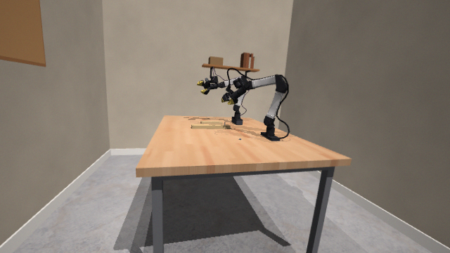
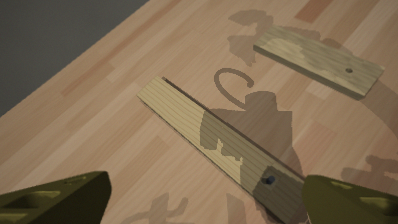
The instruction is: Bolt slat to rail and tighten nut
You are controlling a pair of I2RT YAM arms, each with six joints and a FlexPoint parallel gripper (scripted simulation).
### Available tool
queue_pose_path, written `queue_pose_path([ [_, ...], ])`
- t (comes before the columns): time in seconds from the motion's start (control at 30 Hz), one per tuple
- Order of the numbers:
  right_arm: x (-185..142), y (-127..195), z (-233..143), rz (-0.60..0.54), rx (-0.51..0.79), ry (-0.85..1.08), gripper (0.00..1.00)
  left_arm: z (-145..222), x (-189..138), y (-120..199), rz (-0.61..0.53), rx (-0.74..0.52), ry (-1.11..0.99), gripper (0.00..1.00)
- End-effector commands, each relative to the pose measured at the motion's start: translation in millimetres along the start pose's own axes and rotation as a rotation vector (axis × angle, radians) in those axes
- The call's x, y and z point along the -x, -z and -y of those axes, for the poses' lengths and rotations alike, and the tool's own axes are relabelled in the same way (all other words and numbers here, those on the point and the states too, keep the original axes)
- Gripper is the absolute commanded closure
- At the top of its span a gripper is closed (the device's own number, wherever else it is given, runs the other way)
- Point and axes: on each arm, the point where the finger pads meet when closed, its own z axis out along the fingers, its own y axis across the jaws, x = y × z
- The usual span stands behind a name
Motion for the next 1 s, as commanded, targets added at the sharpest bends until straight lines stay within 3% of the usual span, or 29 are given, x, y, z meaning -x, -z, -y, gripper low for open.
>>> queue_pose_path([
  [0.0,4.2,1.2,3.3,0.009,-0.009,0.007,0.0,-1.2,4.5,2.4,0.014,0.004,0.002,0.0],
  [0.53,4.2,1.2,3.3,0.009,-0.009,0.007,0.0,-1.2,4.5,2.4,0.014,0.004,0.002,0.0],
  [0.97,37.2,9.6,24.3,-0.011,-0.119,-0.196,0.0,-87.7,21.7,33.0,0.17,0.187,0.181,0.0],
])
